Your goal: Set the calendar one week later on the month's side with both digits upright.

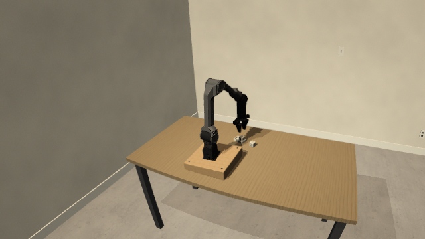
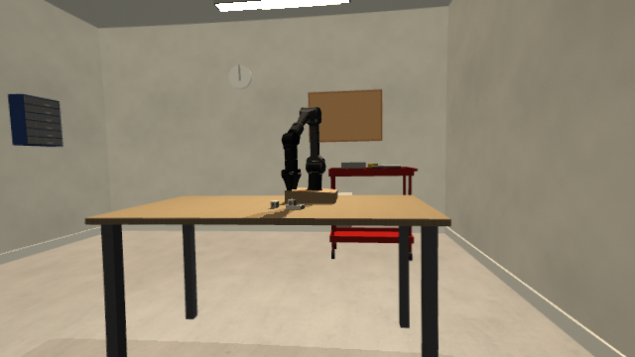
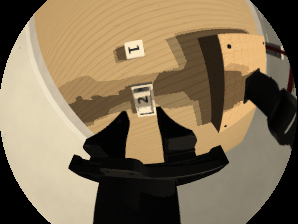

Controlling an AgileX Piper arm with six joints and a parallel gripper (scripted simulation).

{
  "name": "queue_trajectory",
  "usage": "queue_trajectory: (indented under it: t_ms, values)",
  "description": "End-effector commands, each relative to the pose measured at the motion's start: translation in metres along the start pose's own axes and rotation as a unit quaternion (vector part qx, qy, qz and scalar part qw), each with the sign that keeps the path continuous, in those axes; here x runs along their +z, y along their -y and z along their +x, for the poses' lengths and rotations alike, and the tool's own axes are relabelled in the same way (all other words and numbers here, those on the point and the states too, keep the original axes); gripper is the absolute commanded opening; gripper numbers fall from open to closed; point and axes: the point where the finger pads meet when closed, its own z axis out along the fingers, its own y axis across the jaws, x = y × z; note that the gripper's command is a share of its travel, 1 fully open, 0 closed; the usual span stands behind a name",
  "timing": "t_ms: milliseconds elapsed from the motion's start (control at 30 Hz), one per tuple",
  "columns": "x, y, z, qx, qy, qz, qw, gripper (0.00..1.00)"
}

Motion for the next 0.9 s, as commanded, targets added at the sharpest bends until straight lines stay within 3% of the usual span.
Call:
queue_trajectory:
  t_ms: [0, 167, 400, 433, 867]
  values:
    - [-0.010, -0.001, 0.000, 0.000, 0.000, -0.003, 1.000, 0.59]
    - [-0.026, -0.001, 0.000, 0.000, 0.000, -0.003, 1.000, 0.59]
    - [-0.028, 0.000, 0.000, 0.000, 0.000, -0.001, 1.000, 0.59]
    - [-0.028, 0.000, 0.000, 0.000, 0.000, -0.001, 1.000, 1.00]
    - [-0.028, 0.000, 0.000, 0.000, 0.000, -0.001, 1.000, 1.00]
